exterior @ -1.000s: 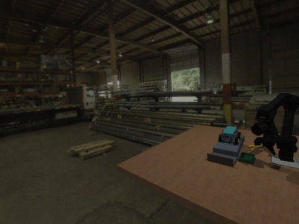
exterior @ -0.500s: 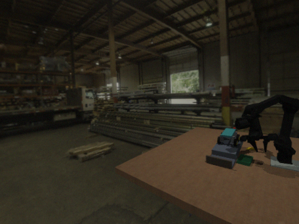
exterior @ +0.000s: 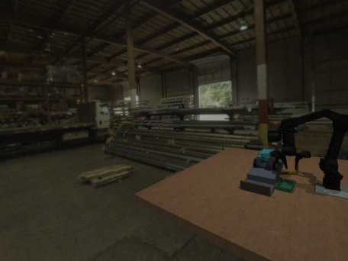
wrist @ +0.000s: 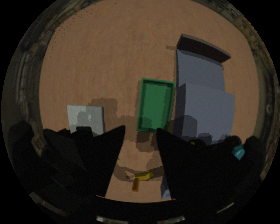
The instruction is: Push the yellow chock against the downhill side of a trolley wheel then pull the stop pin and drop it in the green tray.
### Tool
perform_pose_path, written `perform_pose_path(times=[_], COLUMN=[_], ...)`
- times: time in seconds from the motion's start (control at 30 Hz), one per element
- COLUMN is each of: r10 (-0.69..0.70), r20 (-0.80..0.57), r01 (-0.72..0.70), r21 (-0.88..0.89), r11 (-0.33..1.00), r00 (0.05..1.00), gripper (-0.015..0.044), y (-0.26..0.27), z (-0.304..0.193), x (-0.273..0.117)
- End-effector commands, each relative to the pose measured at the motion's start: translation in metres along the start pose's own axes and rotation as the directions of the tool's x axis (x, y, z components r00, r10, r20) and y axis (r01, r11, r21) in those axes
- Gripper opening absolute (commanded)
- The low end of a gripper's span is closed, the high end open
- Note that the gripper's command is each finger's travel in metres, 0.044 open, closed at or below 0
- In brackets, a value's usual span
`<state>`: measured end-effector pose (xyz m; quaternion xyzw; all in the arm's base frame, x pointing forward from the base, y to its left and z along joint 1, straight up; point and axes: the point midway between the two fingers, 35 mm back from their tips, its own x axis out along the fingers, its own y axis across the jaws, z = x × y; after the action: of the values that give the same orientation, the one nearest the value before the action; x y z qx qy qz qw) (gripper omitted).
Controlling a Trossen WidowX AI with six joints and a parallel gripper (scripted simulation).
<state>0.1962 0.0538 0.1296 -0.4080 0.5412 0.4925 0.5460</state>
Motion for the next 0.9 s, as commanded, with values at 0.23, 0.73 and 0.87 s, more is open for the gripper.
perform_pose_path(times=[0.23, 0.73, 0.87], r10=[-0.066, -0.098, -0.102], r20=[-0.011, -0.044, -0.055], r01=[0.064, 0.083, 0.081], r21=[-0.105, -0.267, -0.309], r11=[0.992, 0.960, 0.948], r00=[0.998, 0.994, 0.993], gripper=[0.0190, 0.0190, 0.0190], y=[-0.024, -0.028, -0.023], z=[-0.053, -0.136, -0.158], x=[-0.014, -0.030, -0.034])
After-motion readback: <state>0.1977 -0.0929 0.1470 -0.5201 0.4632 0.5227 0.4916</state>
